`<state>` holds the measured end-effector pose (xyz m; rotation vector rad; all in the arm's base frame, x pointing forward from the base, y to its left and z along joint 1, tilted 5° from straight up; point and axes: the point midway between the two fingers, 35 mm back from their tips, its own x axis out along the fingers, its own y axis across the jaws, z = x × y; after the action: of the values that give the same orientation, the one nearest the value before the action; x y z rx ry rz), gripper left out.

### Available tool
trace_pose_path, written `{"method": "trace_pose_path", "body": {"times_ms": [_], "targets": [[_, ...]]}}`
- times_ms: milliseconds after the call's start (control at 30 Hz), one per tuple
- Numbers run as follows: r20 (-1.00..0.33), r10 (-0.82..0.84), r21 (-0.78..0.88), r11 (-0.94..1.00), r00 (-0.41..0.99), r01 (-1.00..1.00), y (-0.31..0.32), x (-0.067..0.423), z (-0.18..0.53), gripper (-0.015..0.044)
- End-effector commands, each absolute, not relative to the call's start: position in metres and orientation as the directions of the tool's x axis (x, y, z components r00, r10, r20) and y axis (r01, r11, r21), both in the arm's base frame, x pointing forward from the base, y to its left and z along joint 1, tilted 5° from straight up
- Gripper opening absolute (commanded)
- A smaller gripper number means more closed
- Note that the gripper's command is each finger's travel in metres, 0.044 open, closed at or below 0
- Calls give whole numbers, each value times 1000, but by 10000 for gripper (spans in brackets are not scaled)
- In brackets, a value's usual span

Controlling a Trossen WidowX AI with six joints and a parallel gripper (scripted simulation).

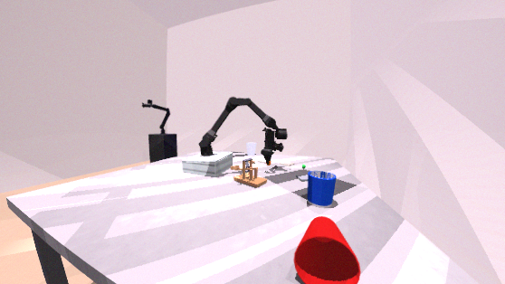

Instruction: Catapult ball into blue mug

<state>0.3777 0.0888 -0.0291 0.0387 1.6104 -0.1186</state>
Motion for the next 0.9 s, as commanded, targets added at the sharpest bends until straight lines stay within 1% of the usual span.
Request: {"method": "trace_pose_path", "body": {"times_ms": [0, 267, 467, 867], "targets": [[-999, -41, -43, 994, -24, 97, 90, 386, 7, 0], [-999, -41, -44, 994, -24, 97, 88, 384, 66, 0], [-999, -42, -44, 994, -25, 99, 86, 383, 71, 0], [-991, -47, -72, 976, -125, 204, 8, 353, 62, 0]]}}
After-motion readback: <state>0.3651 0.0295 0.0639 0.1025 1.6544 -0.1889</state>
